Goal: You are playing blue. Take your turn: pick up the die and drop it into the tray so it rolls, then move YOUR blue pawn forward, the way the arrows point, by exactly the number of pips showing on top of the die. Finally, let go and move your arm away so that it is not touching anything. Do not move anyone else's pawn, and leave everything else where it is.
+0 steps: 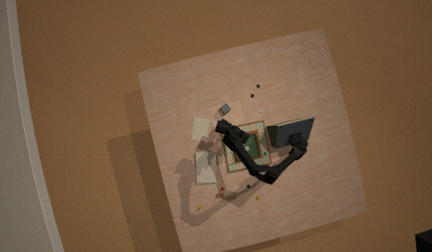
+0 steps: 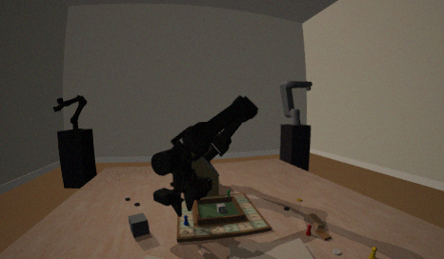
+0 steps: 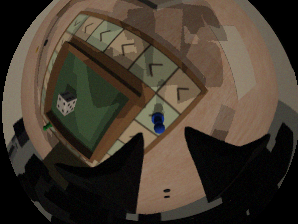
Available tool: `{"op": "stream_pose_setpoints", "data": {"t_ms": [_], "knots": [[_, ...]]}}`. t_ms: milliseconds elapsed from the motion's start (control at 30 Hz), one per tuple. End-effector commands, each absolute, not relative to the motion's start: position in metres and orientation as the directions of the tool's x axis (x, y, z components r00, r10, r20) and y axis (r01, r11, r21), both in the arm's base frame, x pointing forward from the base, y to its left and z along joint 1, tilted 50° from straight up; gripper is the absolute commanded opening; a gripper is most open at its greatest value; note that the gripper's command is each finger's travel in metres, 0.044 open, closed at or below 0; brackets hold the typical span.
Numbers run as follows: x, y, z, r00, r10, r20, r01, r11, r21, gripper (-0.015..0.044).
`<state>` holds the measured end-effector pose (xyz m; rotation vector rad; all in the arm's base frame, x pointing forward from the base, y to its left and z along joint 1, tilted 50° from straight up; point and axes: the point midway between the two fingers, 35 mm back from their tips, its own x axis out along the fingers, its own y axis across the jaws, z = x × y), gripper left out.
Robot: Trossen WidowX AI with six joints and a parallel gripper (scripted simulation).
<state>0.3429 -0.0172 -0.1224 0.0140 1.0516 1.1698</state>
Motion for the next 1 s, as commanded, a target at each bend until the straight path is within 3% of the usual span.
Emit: {"op": "stream_pose_setpoints", "data": {"t_ms": [0,533,733,967], "knots": [[0.341,-0.008,-0.128,-0.008,0.755,-0.656,-0.733,0.441,0.517,0.0200],[0.340,0.010,-0.143,-0.009,0.756,-0.654,-0.733,0.440,0.518,0.0200],[0.340,0.010,-0.143,-0.009,0.756,-0.654,-0.733,0.440,0.518,0.0043],[0.340,0.010,-0.143,-0.009,0.756,-0.654,-0.733,0.440,0.518,0.0000]]}}
